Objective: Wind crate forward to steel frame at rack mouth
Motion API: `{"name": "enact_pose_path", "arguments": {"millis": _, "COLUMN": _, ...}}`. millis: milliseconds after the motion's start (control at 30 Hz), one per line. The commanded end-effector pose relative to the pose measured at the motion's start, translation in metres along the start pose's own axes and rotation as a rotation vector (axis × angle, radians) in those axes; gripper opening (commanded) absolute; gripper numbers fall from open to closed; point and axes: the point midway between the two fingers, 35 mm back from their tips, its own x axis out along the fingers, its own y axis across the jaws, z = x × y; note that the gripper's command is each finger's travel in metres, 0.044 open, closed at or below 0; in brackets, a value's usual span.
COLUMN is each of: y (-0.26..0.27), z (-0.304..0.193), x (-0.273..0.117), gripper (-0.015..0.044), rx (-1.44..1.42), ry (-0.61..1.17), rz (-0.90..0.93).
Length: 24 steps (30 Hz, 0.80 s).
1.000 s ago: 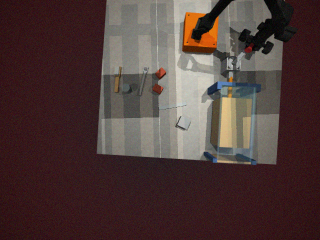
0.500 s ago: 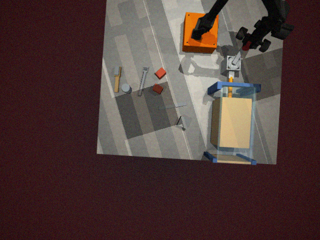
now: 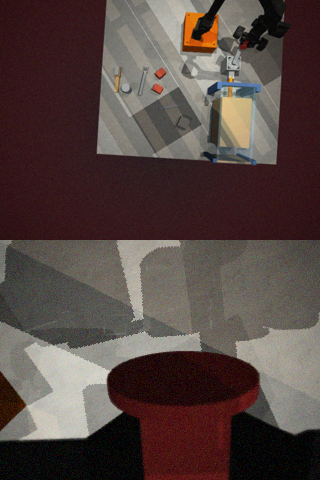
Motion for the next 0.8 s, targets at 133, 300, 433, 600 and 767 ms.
{"name": "enact_pose_path", "arguments": {"millis": 133, "y": 0.022, "z": -0.005, "x": 0.001, "gripper": 0.0, "rx": 0.005, "ry": 0.001, "rz": 0.037}}
{"name": "enact_pose_path", "arguments": {"millis": 300, "y": 0.028, "z": -0.007, "x": 0.001, "gripper": 0.0, "rx": 0.005, "ry": 0.001, "rz": 0.037}}
{"name": "enact_pose_path", "arguments": {"millis": 433, "y": 0.033, "z": -0.01, "x": 0.001, "gripper": 0.0, "rx": 0.005, "ry": 0.001, "rz": 0.037}}
{"name": "enact_pose_path", "arguments": {"millis": 600, "y": 0.039, "z": -0.013, "x": 0.001, "gripper": 0.0, "rx": 0.005, "ry": 0.001, "rz": 0.038}}
{"name": "enact_pose_path", "arguments": {"millis": 767, "y": 0.045, "z": -0.018, "x": 0.001, "gripper": 0.0, "rx": 0.005, "ry": 0.002, "rz": 0.038}}
